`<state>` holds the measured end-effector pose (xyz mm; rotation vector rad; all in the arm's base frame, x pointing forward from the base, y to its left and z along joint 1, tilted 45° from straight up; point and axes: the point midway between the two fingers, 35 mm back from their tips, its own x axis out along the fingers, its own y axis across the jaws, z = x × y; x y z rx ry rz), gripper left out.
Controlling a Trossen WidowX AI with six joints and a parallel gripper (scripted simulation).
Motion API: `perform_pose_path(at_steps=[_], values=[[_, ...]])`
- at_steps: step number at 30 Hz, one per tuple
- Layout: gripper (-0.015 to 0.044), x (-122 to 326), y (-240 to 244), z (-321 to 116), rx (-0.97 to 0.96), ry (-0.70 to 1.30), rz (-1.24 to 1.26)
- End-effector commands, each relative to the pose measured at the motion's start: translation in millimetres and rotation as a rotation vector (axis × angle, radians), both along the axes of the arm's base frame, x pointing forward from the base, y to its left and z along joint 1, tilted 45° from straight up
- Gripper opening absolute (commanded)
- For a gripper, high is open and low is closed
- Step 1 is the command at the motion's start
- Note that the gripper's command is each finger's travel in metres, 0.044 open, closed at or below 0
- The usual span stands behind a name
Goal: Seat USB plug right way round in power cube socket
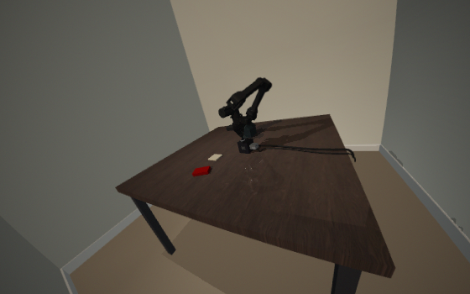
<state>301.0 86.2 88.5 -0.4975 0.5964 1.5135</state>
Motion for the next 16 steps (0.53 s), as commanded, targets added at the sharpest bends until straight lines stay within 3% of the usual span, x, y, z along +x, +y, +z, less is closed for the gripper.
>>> perform_pose_path(at_steps=[1,16], values=[[0.0095,-0.1,0.0,0.0,0.000,0.001,0.000],[0.0095,0.5,-7.8,7.7,0.000,0.000,0.000]])
